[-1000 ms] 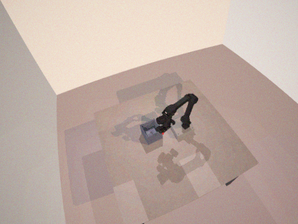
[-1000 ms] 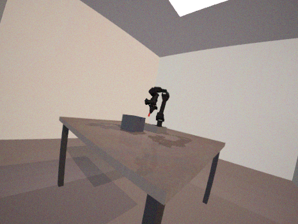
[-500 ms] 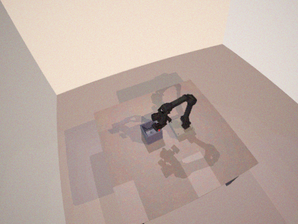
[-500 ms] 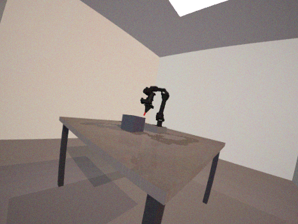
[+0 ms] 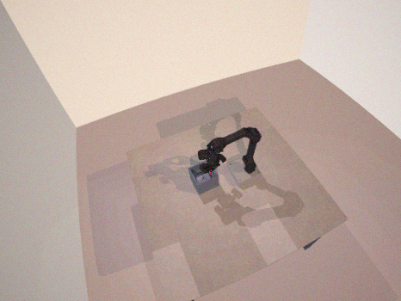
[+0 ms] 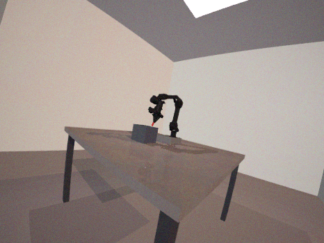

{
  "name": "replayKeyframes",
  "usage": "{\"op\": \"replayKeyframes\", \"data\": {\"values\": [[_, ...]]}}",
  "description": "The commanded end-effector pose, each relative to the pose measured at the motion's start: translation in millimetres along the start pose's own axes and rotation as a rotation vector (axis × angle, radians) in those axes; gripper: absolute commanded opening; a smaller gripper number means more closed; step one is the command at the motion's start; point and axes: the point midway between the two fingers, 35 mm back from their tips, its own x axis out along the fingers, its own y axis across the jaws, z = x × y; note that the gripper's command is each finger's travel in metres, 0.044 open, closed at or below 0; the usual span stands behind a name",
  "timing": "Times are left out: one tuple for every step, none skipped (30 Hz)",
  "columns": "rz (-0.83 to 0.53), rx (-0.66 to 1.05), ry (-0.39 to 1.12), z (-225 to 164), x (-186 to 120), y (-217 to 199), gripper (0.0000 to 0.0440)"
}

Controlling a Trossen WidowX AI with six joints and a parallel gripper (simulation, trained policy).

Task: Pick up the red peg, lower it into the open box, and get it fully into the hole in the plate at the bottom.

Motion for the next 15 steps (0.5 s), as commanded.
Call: {"op": "replayKeyframes", "data": {"values": [[-0.008, -0.001, 0.004, 8, 7, 1, 0.0], [-0.011, 0.0, 0.004, 10, 9, 1, 0.0], [-0.015, 0.0, 0.004, 12, 12, 1, 0.0], [-0.018, 0.001, 0.005, 14, 14, 0, 0.0], [-0.021, 0.001, 0.005, 16, 17, 0, 0.0], [-0.023, 0.001, 0.005, 18, 19, 0, 0.0], [-0.025, 0.0, 0.006, 20, 21, 0, 0.0], [-0.027, 0.0, 0.006, 22, 24, 0, 0.0], [-0.029, -0.001, 0.006, 24, 26, 0, 0.0], [-0.03, -0.001, 0.007, 25, 29, 0, 0.0], [-0.031, -0.002, 0.007, 27, 31, 0, 0.0], [-0.032, -0.002, 0.008, 28, 34, 0, 0.0], [-0.033, -0.002, 0.009, 30, 36, 1, 0.0], [-0.033, -0.002, 0.01, 31, 39, 1, 0.0], [-0.033, -0.003, 0.012, 32, 42, 1, 0.0]]}}
